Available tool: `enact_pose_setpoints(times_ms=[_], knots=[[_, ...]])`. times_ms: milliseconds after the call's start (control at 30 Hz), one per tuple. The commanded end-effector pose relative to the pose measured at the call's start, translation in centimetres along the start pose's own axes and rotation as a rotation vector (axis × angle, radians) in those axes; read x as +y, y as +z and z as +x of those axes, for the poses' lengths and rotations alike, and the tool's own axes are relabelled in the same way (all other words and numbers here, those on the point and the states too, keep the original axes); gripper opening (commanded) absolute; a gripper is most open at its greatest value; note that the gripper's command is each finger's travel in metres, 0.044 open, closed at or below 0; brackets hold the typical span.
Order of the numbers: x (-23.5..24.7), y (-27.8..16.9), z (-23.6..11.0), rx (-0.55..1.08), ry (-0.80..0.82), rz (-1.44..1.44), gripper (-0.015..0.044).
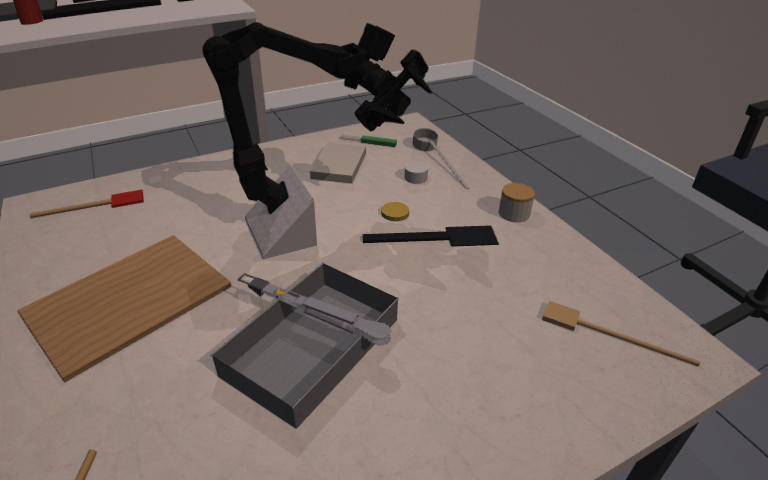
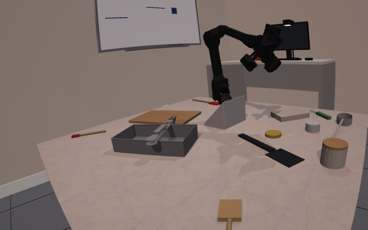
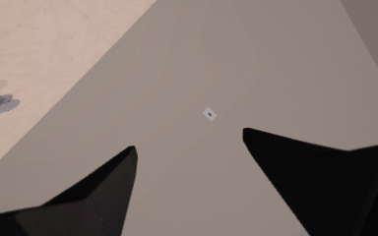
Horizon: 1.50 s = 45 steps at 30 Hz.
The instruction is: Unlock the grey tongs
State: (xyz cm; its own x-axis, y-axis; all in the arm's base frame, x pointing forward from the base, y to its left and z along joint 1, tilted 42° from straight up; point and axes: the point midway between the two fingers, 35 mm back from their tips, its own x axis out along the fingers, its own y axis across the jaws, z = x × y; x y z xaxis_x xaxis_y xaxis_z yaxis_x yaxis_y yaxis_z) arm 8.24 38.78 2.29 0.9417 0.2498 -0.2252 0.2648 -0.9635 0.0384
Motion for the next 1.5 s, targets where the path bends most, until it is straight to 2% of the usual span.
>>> enact_pose_setpoints(times_ms=[0, 133, 167, 300, 433, 767, 1100, 1367, 1467], knots=[[0.0, 0.1, 0.1, -0.015, -0.005, -0.001, 0.0374], [0.6, 0.0, 2.1, -0.087, 0.034, 0.152, 0.0269], [0.9, -0.2, 2.9, -0.101, 0.061, 0.228, 0.026], [3.1, -0.8, 7.1, -0.167, 0.206, 0.609, 0.026], [5.8, -1.9, 11.0, -0.153, 0.387, 1.0, 0.026], [11.0, -3.5, 15.7, -0.045, 0.673, 1.579, 0.026], [17.0, -5.1, 18.8, 0.238, 0.969, 2.103, 0.026], [22.0, -6.0, 20.1, 0.568, 1.181, 2.445, 0.026], [24.0, -6.5, 20.5, 0.759, 1.258, 2.584, 0.026]])
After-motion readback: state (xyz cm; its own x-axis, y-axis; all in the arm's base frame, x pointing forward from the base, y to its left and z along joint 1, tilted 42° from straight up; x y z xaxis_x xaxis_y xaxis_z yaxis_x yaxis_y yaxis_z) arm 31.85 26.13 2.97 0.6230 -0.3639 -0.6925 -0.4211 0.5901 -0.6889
